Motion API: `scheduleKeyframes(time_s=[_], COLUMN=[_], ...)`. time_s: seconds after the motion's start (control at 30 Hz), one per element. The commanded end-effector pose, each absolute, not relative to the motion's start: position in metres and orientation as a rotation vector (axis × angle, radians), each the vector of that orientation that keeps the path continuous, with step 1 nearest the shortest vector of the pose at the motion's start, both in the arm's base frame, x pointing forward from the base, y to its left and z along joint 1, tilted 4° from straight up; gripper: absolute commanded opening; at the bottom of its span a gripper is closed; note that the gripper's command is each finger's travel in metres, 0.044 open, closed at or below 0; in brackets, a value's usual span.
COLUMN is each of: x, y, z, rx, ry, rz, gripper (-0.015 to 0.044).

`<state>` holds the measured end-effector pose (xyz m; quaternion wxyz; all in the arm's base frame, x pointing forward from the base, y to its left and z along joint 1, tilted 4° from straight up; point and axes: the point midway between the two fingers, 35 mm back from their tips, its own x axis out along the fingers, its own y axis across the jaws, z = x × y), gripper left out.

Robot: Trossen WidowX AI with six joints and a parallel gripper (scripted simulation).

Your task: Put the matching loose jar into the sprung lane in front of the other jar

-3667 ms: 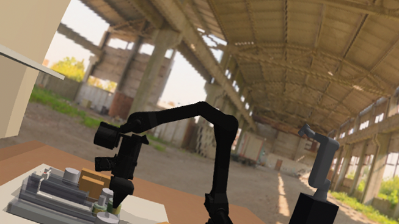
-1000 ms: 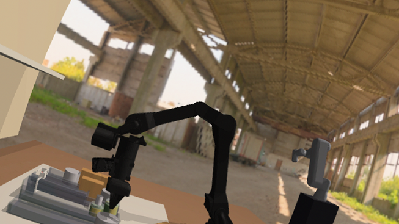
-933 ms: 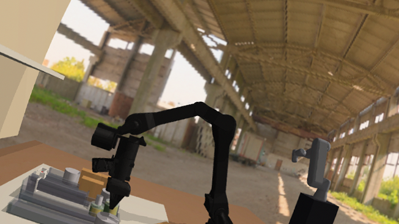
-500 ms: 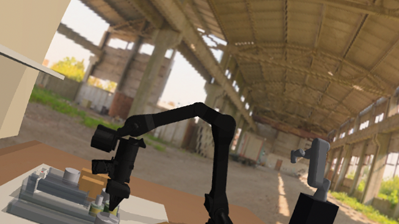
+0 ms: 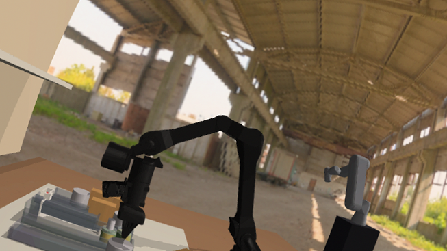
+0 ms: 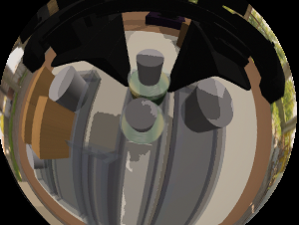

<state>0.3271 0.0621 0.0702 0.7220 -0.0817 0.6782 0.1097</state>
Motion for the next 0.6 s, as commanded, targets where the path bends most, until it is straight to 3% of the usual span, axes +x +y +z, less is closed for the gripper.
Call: scheduleKeyframes(time_s=[0.0,0.57], x=[0.3322,0.3316], y=[0.0628,0.0629], z=[0.0686,0.0621], rx=[-0.178,-0.178], ry=[1.477,1.478], rz=[0.236,0.236], gripper=[0.0000,0.0000])
